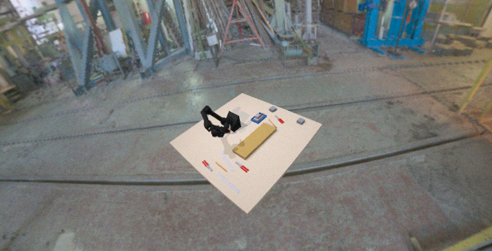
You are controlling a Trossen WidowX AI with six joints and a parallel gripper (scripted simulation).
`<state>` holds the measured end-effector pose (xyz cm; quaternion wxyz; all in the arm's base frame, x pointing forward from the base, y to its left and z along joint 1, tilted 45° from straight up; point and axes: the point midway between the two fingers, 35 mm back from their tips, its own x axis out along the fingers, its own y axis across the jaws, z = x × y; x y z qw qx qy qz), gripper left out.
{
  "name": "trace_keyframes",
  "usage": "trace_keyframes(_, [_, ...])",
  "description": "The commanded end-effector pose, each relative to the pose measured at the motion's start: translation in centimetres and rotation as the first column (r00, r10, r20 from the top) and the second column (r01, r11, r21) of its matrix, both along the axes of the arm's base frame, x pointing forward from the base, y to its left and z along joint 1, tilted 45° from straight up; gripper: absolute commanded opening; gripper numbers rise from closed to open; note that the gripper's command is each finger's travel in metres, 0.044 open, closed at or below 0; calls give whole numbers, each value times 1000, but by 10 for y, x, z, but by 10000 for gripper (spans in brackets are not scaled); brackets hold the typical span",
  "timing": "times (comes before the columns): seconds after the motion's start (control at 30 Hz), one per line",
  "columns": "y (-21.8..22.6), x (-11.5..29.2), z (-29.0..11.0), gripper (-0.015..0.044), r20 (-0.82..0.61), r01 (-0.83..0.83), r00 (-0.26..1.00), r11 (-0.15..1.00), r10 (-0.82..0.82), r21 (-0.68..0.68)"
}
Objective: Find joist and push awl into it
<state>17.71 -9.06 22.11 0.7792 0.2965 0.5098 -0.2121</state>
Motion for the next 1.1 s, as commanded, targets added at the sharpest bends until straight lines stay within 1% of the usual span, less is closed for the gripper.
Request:
trace_keyframes(0.0, [2,6,3,0,31,-126,991,992,127,-15])
trace_keyframes(0.23, [5,12,11,0,89,-334,936,939,341,-78])
trace_keyframes(0.5, [8,19,20,0,143,-534,815,824,561,-187])
trace_keyframes(0.8, [11,27,33,0,168,-686,624,638,763,-349])
trace_keyframes(1.07, [13,33,46,0,142,-742,427,436,893,-509])
